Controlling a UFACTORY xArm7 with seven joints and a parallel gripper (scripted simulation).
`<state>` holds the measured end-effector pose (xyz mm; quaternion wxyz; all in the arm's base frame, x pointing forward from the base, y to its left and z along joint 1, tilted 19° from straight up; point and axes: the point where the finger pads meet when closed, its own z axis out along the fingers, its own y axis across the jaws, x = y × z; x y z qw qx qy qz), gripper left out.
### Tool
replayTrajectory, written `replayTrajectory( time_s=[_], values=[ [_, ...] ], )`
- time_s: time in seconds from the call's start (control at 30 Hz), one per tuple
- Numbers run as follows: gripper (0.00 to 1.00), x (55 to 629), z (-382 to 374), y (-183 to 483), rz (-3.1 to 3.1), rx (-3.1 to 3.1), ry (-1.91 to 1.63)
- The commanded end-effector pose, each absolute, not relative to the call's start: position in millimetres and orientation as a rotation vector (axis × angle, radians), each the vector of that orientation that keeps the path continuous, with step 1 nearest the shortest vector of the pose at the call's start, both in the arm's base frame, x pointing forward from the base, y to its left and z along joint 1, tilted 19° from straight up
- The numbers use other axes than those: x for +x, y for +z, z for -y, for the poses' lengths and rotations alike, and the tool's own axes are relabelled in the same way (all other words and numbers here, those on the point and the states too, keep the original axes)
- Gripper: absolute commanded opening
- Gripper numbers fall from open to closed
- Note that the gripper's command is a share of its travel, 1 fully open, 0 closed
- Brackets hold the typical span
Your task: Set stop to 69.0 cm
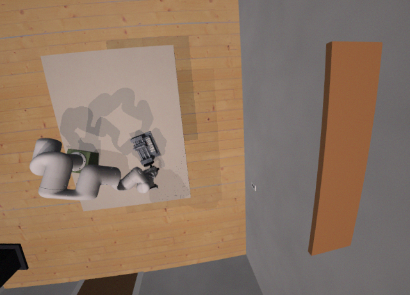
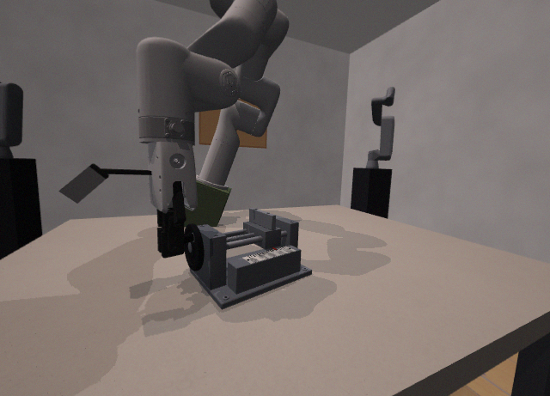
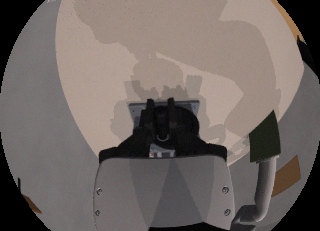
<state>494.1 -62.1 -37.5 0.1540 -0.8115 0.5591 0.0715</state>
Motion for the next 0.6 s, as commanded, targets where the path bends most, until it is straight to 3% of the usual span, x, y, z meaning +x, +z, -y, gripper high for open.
replayTrajectory(
  time_s=[0.0,0.57],
  values=[
    [0.06,501,59,-42,-1.605,-2.326,0.204],
    [0.06,504,49,-70,-1.605,-2.326,0.204]
  ],
)
